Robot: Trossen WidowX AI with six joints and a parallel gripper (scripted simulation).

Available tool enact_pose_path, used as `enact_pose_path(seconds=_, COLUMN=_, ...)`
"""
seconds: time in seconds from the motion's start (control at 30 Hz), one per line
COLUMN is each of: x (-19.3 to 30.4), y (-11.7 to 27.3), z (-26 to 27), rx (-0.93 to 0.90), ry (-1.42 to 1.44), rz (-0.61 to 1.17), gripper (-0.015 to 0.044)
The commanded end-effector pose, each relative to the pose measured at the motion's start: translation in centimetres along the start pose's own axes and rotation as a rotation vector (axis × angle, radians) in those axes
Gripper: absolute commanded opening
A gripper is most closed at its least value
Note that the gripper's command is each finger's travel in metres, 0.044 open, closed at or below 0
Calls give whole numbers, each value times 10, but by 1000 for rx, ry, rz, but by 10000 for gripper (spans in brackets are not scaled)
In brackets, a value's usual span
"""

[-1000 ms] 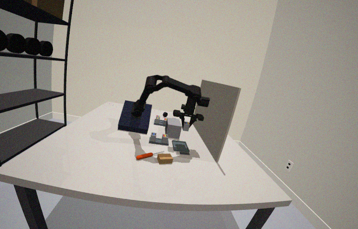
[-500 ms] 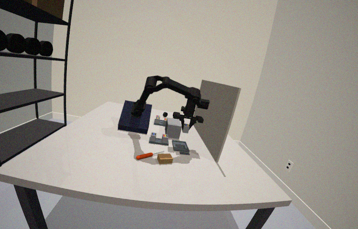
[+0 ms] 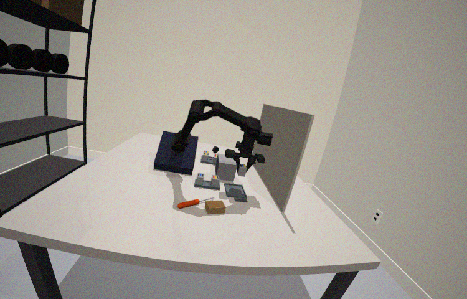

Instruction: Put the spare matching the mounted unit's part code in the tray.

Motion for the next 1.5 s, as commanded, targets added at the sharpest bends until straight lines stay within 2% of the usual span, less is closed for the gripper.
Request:
enact_pose_path(seconds=0.0, x=-1, y=-4, z=0, rx=-1, ry=4, rz=-3, gripper=0)
enact_pose_path(seconds=1.47, x=0, y=-43, z=2, rx=0, ry=4, rz=1, gripper=0)
Point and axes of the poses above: the point midway between the two fingers, 35 mm back from their tips, its own y axis back along the fingers, its own z axis across the jaws, x = y × z, the point moved 5 cm from there along y, back along the fingers, and after that the axes turned 5 degrees about -y, right-handed, at the moved point
